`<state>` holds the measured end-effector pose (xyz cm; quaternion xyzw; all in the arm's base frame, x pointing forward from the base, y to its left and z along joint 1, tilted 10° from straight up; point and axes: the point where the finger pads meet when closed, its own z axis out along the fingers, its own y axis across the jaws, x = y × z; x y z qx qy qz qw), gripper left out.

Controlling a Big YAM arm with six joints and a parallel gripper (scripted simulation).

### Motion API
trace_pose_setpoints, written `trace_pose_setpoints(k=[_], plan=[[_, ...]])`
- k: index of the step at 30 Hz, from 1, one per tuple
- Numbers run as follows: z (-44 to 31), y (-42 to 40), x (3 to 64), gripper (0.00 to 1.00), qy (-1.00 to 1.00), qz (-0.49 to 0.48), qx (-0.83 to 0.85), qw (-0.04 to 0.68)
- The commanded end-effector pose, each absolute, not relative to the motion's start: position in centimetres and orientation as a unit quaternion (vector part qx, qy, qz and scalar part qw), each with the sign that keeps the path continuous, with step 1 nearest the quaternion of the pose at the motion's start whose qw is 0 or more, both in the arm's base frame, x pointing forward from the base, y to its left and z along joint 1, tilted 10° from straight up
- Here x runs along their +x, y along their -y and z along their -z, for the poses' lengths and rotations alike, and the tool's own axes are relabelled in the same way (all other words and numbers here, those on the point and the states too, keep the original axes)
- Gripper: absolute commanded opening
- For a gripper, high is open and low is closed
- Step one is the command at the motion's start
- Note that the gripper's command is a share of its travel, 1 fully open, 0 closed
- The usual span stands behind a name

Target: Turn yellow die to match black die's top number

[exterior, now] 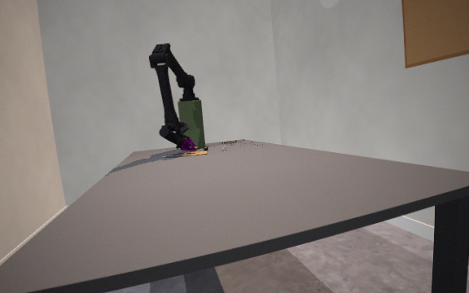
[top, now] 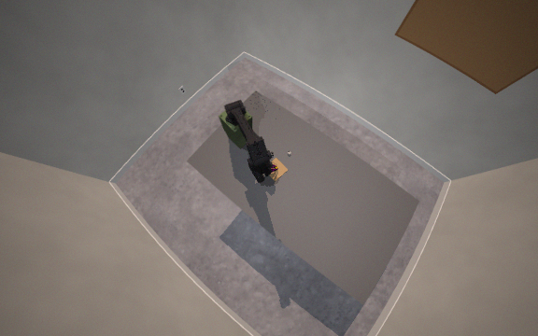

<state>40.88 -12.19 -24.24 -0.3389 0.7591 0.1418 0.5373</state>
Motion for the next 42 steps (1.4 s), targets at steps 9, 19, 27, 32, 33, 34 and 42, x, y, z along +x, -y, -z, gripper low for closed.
trace_pose_setpoints(k=[9,19,27,32,33,34,42], plan=[[23.6,12.7,41.7,0.14,-0.756,-0.135,-0.342,0.542],[24.1,12.5,41.4,0.14,-0.757,-0.138,-0.34,0.54],[24.7,12.2,41.2,0.14,-0.758,-0.141,-0.339,0.539],[25.1,12.1,41.3,0.14,-0.758,-0.142,-0.34,0.539],[25.2,12.1,41.3,0.14,-0.758,-0.142,-0.339,0.538],[25.2,12.1,41.3,0.14,-0.758,-0.142,-0.34,0.539],[25.1,12.4,41.7,0.14,-0.756,-0.138,-0.342,0.541]])
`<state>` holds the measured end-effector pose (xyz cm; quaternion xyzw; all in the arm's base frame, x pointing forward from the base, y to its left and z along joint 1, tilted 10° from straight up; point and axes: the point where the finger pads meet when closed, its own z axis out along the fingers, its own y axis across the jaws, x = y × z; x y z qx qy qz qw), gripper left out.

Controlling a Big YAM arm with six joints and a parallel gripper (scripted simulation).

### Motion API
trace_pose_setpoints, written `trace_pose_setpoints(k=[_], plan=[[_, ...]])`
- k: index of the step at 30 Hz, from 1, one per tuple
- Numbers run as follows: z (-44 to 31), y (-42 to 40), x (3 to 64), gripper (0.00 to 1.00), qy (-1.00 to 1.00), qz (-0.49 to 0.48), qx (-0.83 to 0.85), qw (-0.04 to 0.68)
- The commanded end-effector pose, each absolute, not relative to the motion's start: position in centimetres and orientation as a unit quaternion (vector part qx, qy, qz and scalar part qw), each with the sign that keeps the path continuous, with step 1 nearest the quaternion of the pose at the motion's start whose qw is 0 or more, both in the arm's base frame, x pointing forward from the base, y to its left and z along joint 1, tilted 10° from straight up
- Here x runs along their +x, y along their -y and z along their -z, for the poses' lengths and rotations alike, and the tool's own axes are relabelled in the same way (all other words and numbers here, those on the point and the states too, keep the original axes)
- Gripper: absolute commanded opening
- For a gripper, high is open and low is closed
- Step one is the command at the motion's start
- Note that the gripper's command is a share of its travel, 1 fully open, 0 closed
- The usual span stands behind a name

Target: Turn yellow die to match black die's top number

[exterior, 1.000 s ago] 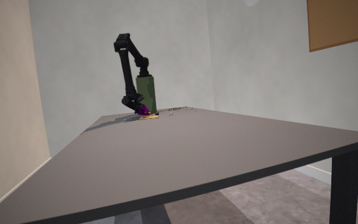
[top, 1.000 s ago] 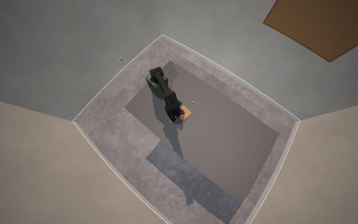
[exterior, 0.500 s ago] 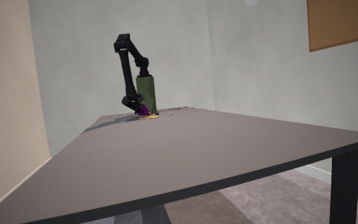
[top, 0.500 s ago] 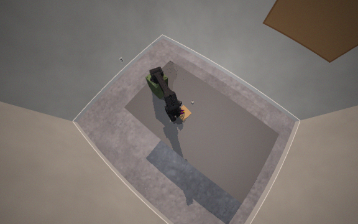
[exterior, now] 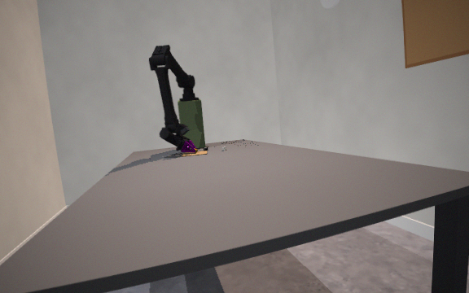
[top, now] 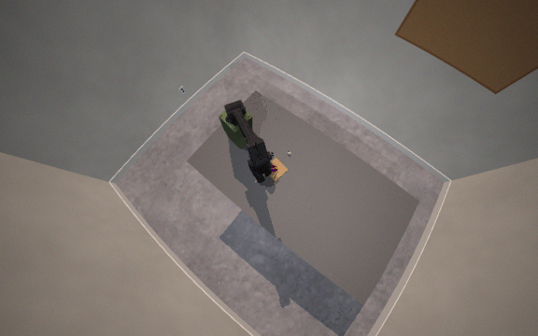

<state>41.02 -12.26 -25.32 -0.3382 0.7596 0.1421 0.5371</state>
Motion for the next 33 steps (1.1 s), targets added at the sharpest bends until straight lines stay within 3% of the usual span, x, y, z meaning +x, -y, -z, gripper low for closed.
trace_pose_setpoints(k=[1,33], plan=[[25.2,12.35,41.63,0.14,-0.756,-0.139,-0.342,0.54],[25.32,12.29,41.57,0.14,-0.757,-0.14,-0.341,0.54]])
